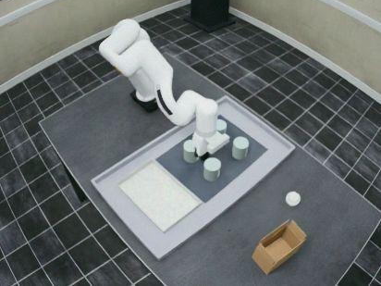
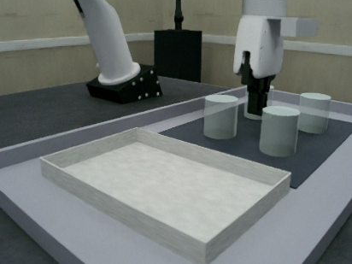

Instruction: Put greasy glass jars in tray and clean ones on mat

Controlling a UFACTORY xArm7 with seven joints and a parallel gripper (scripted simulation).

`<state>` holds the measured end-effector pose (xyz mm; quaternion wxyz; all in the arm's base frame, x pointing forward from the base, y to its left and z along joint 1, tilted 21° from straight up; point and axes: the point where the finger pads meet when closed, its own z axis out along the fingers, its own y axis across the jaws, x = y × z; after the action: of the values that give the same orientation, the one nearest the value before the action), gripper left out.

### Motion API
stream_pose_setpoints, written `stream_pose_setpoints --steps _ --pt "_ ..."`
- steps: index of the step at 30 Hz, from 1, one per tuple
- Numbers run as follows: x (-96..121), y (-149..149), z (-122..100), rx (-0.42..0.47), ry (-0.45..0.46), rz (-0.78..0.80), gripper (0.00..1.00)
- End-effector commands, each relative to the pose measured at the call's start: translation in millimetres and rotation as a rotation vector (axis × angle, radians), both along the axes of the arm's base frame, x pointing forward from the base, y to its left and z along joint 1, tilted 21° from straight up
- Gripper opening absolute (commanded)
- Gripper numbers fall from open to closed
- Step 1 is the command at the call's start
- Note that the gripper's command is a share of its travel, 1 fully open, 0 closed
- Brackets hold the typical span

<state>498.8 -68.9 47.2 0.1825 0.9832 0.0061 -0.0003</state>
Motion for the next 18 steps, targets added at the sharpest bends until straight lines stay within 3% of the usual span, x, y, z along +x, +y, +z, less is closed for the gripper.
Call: stream_pose_setpoints --steps 1,18 --pt "2.5 1.4 2.4 0.001 -0.005 0.002 0.00" --pt "4.5 2.0 3.9 0.001 -0.005 0.002 0.00"
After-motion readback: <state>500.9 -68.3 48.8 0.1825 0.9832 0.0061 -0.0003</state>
